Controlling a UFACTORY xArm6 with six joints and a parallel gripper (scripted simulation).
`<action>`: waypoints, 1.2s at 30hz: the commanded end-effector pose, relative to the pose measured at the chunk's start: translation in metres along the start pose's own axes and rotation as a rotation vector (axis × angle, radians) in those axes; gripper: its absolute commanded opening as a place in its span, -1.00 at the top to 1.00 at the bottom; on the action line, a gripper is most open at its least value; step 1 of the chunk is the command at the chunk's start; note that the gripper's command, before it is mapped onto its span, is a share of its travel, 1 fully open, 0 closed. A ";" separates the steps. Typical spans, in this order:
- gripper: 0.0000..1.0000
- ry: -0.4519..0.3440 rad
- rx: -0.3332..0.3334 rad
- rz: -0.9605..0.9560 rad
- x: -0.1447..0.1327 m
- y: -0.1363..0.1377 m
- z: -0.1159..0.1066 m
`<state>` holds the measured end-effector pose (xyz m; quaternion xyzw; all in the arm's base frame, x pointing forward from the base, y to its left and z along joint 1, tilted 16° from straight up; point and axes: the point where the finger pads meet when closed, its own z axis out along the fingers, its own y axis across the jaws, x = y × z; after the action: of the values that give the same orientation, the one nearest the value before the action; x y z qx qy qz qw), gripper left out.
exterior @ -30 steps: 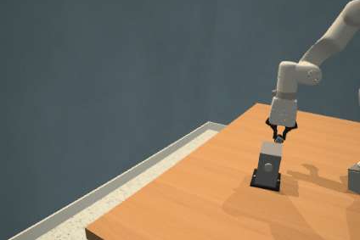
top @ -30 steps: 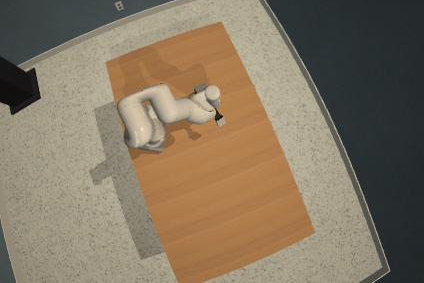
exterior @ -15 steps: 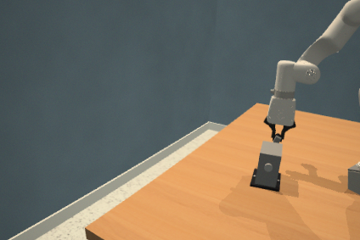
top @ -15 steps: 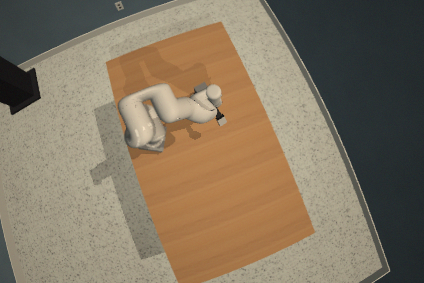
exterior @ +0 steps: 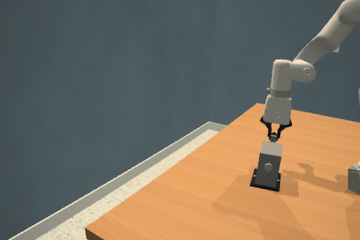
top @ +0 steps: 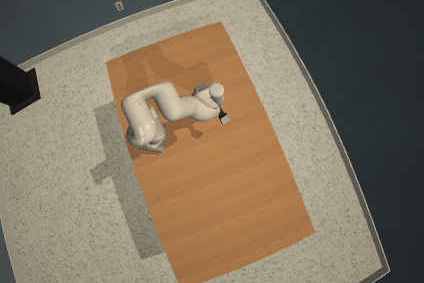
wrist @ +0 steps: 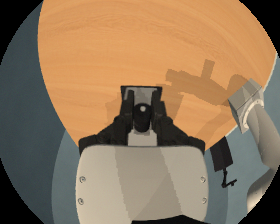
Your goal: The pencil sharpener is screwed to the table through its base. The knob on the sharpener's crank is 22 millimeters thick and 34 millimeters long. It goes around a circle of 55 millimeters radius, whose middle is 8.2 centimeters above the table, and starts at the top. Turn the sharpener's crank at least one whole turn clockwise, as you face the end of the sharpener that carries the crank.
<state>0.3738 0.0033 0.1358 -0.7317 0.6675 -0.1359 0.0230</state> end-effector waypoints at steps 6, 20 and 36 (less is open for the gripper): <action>-0.09 0.000 0.004 0.000 0.000 -0.001 -0.001; -0.09 0.000 0.004 0.000 0.000 -0.001 -0.001; -0.09 0.000 0.004 0.000 0.000 -0.001 -0.001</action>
<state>0.3740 0.0033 0.1358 -0.7317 0.6675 -0.1359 0.0230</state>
